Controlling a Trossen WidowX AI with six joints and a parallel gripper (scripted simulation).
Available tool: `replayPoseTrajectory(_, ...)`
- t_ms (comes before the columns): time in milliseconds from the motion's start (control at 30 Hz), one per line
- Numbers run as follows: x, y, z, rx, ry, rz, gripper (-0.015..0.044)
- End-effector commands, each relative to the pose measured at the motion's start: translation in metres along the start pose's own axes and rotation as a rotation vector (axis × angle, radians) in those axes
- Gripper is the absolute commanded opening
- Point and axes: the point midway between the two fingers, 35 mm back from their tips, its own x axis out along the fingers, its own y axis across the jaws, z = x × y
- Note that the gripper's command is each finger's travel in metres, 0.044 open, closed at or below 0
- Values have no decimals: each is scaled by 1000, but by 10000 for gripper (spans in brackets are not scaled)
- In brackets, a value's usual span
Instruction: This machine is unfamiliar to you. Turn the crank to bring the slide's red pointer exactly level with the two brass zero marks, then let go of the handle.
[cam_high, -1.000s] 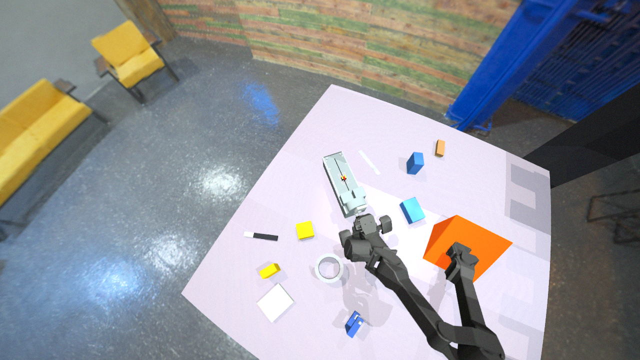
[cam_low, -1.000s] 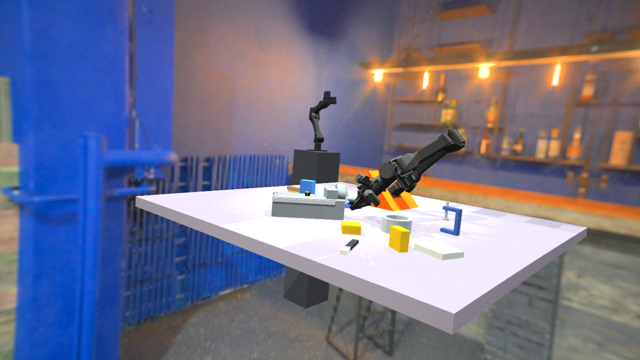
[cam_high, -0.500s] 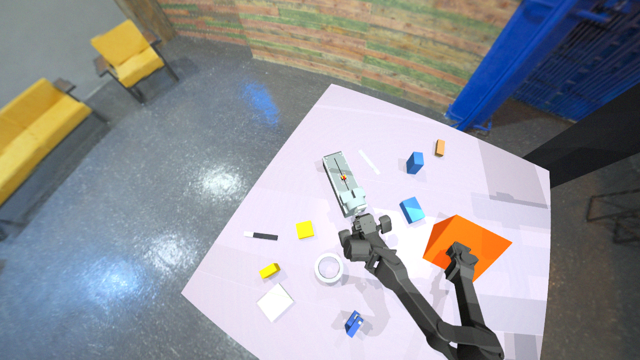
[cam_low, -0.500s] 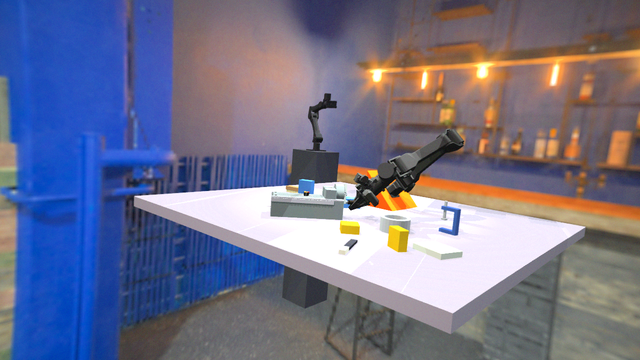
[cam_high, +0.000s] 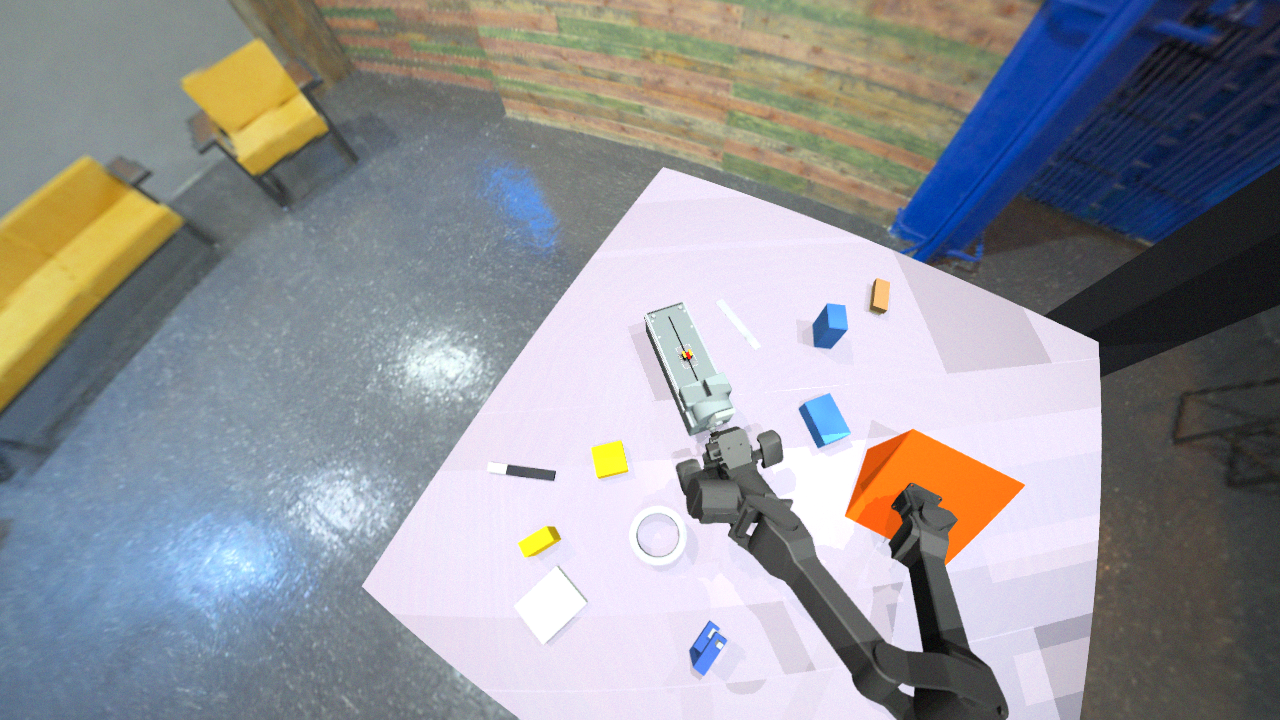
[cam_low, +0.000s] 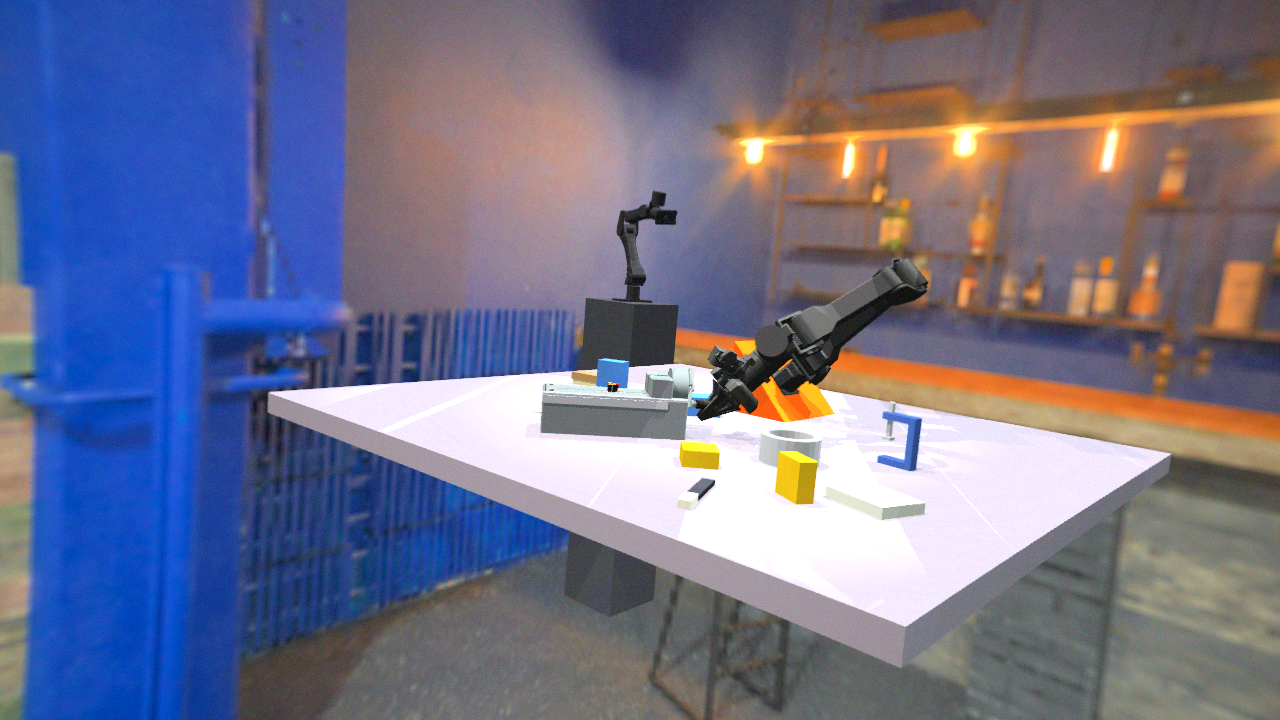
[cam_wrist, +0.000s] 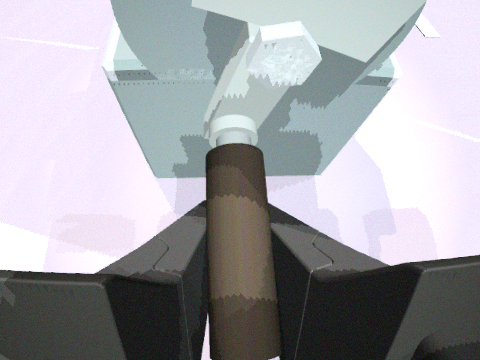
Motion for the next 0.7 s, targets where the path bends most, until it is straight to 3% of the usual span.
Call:
replayPoseTrajectory(0, -2, 9, 2, -2, -5, 22, 0)
replayPoseTrajectory(667, -3, 11, 3, -2, -5, 22, 0)
